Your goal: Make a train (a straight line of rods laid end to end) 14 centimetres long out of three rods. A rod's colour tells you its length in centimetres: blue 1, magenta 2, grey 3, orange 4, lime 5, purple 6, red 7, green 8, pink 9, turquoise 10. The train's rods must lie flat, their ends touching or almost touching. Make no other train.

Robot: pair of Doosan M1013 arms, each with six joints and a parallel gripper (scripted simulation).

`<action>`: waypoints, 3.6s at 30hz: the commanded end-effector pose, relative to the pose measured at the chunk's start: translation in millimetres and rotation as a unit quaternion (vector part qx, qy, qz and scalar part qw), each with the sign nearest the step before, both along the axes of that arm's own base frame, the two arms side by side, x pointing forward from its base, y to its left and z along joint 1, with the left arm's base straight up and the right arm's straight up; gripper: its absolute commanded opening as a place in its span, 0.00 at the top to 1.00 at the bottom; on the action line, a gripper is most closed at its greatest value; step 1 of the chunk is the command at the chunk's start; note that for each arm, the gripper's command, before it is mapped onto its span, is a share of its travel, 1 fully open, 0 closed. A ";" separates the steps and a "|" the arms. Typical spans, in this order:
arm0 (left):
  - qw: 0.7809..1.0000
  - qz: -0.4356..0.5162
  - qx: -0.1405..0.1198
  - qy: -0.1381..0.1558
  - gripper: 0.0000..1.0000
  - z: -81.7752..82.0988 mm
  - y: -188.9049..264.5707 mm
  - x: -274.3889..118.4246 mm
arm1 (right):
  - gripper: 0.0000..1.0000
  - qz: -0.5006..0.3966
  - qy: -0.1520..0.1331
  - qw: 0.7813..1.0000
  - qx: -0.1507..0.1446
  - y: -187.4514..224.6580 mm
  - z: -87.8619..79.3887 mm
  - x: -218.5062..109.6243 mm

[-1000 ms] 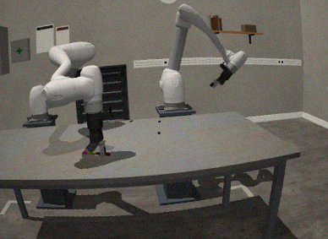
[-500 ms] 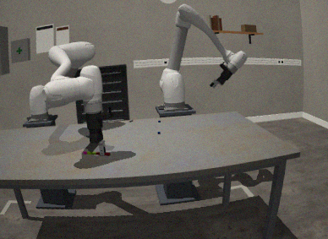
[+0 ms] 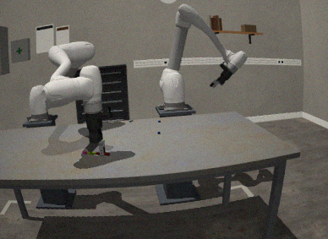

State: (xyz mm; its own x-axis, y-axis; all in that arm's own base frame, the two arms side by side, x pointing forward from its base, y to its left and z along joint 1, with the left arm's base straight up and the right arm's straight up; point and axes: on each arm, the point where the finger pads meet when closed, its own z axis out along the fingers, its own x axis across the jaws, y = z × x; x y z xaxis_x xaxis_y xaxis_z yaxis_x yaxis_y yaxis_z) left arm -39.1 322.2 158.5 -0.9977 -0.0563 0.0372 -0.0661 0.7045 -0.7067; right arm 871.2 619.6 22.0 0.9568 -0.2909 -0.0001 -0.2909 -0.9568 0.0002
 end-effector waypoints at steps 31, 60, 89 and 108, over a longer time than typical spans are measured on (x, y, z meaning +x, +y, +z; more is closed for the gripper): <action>1.000 0.000 0.000 0.000 0.00 0.3 0.2 -0.1 | 0.46 0.000 -0.001 1.000 0.000 0.2 2.0 0.5; 1.000 0.000 0.000 0.000 0.00 0.3 0.2 -0.1 | 0.46 0.000 -0.001 1.000 0.000 0.1 81.7 0.4; 1.000 0.000 0.000 0.000 0.00 0.3 0.2 -0.1 | 0.00 0.000 -0.001 1.000 0.000 0.1 92.0 0.4; 1.000 0.000 0.000 0.000 0.00 0.3 0.2 -0.1 | 0.00 0.000 -0.001 1.000 0.000 0.1 144.8 0.3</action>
